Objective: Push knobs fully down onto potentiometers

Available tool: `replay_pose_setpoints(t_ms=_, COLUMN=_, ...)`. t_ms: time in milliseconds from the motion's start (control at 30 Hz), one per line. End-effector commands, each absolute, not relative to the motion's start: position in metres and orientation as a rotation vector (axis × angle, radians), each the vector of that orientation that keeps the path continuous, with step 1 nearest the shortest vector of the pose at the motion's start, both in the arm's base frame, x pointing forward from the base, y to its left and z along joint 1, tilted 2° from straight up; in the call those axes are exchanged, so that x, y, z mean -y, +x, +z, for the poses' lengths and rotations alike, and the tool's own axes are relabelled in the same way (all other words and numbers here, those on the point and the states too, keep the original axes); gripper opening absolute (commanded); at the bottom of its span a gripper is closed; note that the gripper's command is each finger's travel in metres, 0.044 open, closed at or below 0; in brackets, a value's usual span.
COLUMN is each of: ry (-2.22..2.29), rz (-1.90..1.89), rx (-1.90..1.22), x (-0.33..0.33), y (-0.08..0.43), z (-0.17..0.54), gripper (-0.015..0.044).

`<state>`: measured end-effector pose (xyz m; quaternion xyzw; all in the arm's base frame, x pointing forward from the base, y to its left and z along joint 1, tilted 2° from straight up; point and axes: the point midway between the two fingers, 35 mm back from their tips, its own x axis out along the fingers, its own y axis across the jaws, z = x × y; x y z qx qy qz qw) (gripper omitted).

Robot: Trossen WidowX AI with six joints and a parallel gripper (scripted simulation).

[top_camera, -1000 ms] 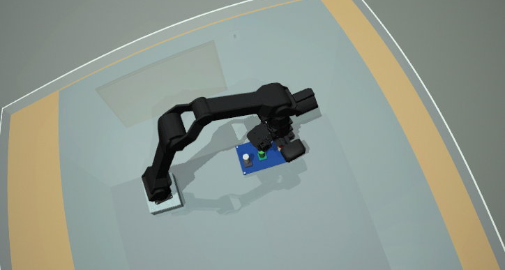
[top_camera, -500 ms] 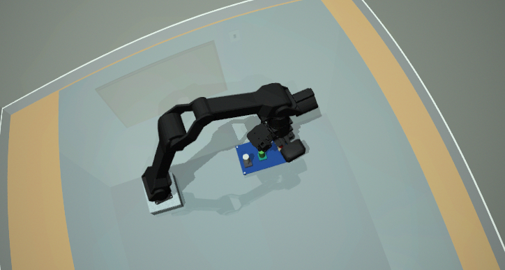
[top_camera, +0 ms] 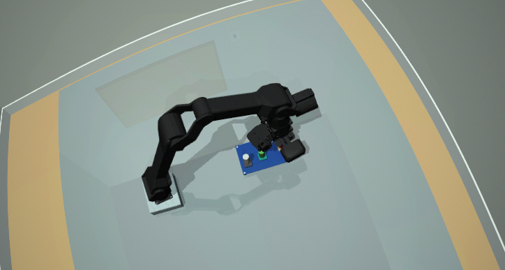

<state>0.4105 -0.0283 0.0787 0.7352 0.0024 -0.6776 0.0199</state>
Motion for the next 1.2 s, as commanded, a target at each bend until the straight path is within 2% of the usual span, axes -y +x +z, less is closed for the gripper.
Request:
replay_pose_setpoints(t_ms=0, ry=2.265, rz=-2.128, rx=-0.010, x=0.028, y=0.413, z=0.061, gripper=0.0000)
replay_pose_setpoints(t_ms=1167, ry=2.265, rz=-2.128, rx=-0.010, x=0.028, y=0.413, z=0.086, gripper=0.0000)
